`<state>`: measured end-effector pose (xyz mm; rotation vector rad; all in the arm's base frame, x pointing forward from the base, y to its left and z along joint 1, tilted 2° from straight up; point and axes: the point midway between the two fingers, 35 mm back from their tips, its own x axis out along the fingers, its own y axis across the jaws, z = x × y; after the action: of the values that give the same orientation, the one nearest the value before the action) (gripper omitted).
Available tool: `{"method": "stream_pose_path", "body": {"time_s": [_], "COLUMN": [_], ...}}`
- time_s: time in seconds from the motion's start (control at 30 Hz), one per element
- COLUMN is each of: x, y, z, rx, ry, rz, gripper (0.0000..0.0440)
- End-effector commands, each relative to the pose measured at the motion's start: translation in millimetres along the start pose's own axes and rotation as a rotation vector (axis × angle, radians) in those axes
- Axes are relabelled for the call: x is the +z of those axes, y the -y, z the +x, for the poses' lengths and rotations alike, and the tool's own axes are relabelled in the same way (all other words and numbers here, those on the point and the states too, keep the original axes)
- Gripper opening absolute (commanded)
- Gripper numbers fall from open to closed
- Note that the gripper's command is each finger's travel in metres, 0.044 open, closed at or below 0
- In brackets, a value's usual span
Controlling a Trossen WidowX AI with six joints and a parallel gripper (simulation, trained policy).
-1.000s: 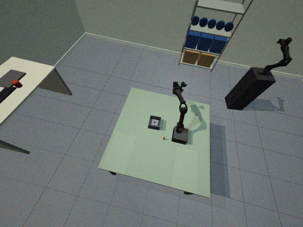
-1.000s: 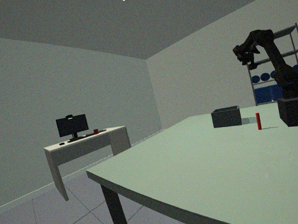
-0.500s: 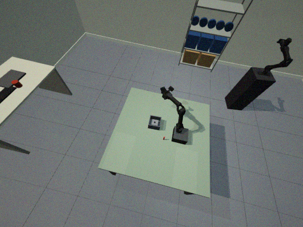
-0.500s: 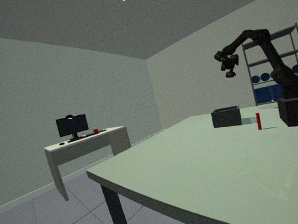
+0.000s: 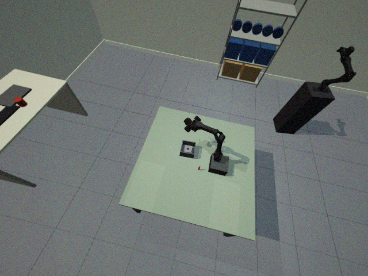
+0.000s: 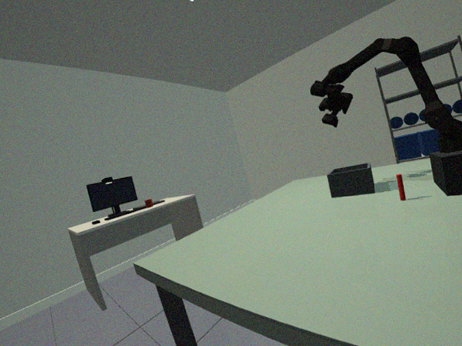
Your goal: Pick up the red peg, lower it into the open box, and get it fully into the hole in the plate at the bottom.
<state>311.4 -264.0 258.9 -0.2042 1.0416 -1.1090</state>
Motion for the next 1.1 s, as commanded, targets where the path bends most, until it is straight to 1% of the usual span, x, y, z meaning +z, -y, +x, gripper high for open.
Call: {"method": "stream_pose_path", "body": {"time_s": [0.0,0.27,0.57,0.8,1.07], "x": [-8.9,-44.1,-103.9,-155.9,-209.4], "y": [-32.4,-97.1,-144.4,-164.5,-174.7], "z": [-24.9,-83.7,-136.1,-163.0,-177.9], "rx": [0.090,0.280,0.422,0.464,0.441], "ry": [0.011,-0.013,-0.122,-0.241,-0.377], "rz": [0.030,0.090,0.126,0.134,0.137], "gripper": [0.0440,0.0440,0.0440,0.0440,0.0440]}}
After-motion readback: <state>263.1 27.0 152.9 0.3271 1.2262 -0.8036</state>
